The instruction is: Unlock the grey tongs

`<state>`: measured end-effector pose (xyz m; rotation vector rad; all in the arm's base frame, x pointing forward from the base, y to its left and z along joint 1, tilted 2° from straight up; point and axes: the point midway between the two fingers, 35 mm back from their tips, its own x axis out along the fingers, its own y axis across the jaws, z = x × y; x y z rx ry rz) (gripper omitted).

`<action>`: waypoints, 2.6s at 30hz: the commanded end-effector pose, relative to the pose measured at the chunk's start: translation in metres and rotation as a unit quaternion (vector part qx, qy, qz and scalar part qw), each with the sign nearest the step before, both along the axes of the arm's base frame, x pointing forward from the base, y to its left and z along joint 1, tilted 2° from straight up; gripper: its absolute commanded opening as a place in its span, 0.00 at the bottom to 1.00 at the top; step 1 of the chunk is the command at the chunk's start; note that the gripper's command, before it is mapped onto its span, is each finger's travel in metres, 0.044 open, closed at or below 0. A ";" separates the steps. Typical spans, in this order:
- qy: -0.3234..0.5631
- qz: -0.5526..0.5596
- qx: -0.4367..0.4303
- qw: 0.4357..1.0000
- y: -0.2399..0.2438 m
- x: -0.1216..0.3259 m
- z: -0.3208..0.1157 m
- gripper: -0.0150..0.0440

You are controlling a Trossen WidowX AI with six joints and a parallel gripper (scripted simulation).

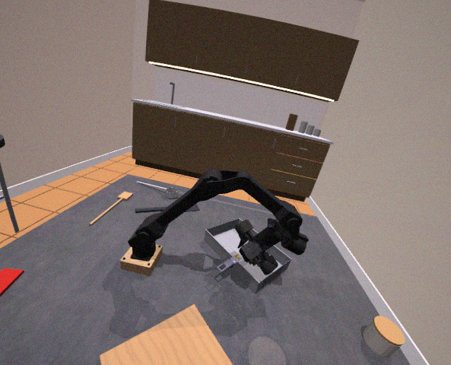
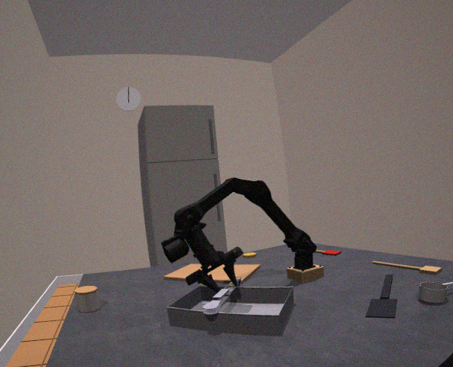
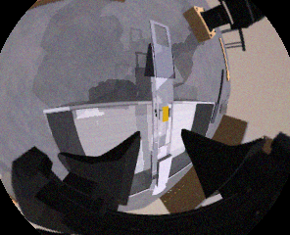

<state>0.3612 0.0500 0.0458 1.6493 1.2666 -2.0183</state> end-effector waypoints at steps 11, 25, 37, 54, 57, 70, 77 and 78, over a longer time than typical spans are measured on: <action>0.014 -0.001 0.001 1.000 0.009 -0.011 -0.022 0.69; 0.016 0.001 0.000 1.000 0.010 -0.013 -0.028 0.47; 0.016 0.001 0.000 1.000 0.010 -0.013 -0.028 0.20; 0.007 -0.010 0.000 1.000 0.011 -0.014 0.049 0.00; 0.007 -0.010 0.000 1.000 0.011 -0.014 0.049 0.00; -0.043 0.002 -0.058 0.997 0.011 -0.018 0.045 0.00; -0.089 0.005 -0.104 0.991 0.010 -0.021 0.044 0.00; -0.096 0.005 -0.111 0.989 0.010 -0.021 0.044 0.00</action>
